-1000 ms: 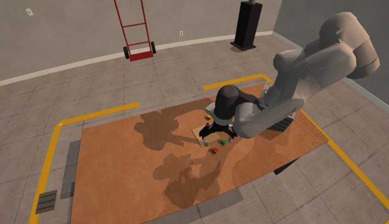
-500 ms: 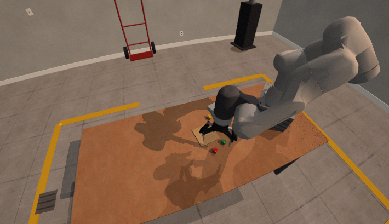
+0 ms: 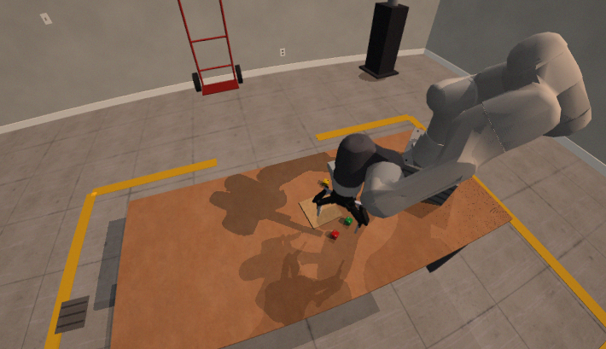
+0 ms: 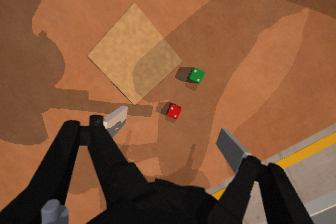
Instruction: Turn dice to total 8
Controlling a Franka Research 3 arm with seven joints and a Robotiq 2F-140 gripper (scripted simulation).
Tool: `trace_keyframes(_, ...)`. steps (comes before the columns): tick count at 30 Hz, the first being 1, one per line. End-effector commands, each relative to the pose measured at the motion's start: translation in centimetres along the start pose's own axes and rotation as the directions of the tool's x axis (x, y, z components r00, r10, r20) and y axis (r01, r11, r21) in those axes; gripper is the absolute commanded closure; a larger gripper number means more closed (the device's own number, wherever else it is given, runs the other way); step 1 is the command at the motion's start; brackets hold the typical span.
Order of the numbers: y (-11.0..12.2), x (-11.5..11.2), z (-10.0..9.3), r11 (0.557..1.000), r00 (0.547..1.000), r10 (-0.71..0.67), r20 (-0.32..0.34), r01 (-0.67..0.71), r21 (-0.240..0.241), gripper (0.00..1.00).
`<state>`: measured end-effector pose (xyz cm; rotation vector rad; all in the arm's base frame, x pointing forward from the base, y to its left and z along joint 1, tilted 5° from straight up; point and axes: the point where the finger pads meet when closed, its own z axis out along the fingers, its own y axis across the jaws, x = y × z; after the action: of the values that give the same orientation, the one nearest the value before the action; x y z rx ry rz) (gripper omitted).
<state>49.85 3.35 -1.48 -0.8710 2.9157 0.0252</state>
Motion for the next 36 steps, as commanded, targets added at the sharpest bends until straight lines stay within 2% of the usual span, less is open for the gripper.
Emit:
trace_keyframes(1, 0.24, -0.15, 0.05, 0.988, 0.988, 0.152, -0.01, -0.152, -0.004, 0.0)
trace_keyframes(5, 0.24, -0.16, 0.07, 0.985, 0.985, 0.172, -0.009, -0.172, -0.004, 0.0)
trace_keyframes(6, 0.24, -0.16, 0.07, 0.985, 0.985, 0.172, -0.009, -0.172, -0.004, 0.75)
trace_keyframes(36, 0.24, -0.16, 0.07, 0.985, 0.985, 0.172, -0.009, -0.172, -0.004, 0.75)
